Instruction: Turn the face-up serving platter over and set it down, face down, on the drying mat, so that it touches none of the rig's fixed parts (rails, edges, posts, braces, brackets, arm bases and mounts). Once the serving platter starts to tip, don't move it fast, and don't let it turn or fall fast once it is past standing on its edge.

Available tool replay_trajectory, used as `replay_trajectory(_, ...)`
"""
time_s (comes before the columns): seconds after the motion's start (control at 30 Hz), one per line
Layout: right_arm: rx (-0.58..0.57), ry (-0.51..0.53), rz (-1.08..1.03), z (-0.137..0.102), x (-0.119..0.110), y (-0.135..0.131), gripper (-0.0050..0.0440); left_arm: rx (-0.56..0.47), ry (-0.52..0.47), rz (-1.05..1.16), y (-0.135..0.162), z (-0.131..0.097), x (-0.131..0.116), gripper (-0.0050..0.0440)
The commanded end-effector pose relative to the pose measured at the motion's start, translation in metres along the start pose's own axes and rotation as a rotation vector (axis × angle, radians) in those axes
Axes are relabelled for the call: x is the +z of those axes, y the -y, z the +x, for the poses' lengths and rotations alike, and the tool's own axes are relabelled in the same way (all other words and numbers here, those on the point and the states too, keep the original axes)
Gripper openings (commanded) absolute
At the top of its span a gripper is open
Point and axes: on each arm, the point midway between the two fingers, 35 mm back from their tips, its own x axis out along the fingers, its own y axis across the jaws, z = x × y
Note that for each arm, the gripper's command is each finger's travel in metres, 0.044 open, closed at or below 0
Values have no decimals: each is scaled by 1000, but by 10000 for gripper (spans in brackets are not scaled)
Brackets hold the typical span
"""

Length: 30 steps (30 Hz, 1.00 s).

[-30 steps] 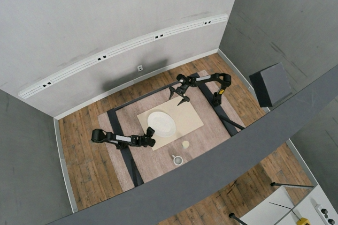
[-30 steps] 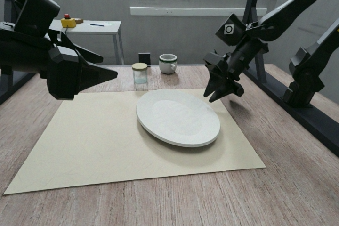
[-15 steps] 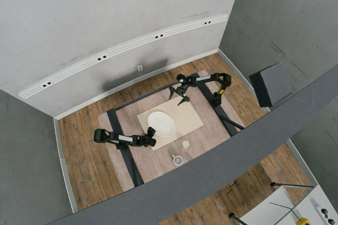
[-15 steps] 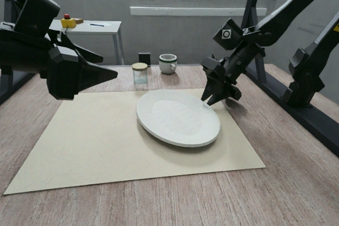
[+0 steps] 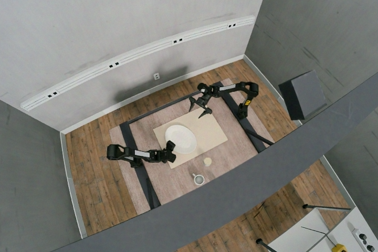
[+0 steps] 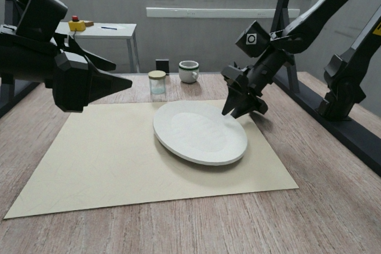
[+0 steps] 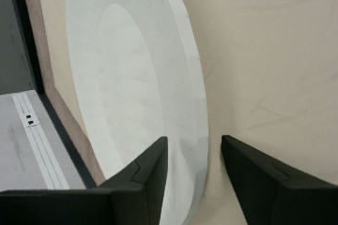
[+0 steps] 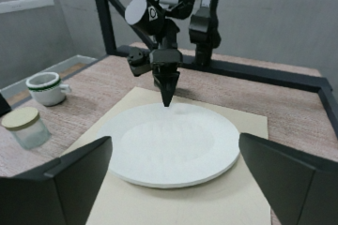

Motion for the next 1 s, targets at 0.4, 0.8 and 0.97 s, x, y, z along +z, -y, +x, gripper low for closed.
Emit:
replay_trajectory(0.4,-11,21,-35,-3,16,3,400,18,13,-10,-22,13,5,160)
replay_trajectory(0.8,-11,21,-35,-3,16,3,400,36,14,-21,-38,22,5,160)
replay_trajectory(0.97,-11,21,-35,-3,16,3,400,-3,-5,2,-19,21,-1,160)
